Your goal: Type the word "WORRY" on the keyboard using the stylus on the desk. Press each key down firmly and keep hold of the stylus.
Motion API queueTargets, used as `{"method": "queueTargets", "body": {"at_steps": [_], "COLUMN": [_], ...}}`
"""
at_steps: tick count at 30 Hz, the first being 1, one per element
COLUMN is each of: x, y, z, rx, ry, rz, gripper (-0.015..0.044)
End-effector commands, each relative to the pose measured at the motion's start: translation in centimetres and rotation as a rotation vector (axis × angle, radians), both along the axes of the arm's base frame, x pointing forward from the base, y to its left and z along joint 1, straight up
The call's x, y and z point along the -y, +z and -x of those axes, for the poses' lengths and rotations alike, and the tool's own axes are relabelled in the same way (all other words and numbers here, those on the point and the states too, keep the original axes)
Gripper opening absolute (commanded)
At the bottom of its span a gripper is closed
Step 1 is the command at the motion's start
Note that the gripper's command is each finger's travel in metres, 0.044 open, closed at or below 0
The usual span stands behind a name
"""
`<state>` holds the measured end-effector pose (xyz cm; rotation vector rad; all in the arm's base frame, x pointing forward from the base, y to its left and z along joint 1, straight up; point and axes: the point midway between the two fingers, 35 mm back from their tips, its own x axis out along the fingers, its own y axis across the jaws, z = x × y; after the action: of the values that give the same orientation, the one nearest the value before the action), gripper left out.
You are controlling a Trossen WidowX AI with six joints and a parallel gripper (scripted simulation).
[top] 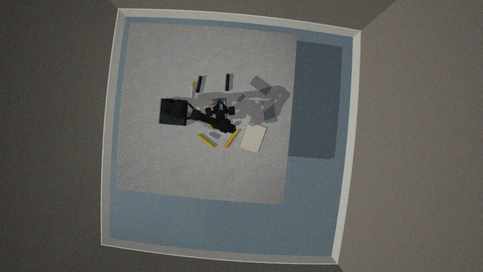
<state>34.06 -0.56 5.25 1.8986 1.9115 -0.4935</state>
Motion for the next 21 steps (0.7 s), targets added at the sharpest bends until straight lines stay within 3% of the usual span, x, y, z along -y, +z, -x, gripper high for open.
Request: {"method": "queueTargets", "body": {"at_steps": [1, 15, 21], "x": [-0.1, -0.1, -0.1], "y": [-0.2, -0.3, 1.9], "z": [0.0, 0.0, 0.2], "rx": [0.001, 0.001, 0.001], "ry": [0.0, 0.0, 0.0], "rz": [-0.004, -0.004, -0.004], "gripper": [0.0081, 0.0081, 0.0081]}}
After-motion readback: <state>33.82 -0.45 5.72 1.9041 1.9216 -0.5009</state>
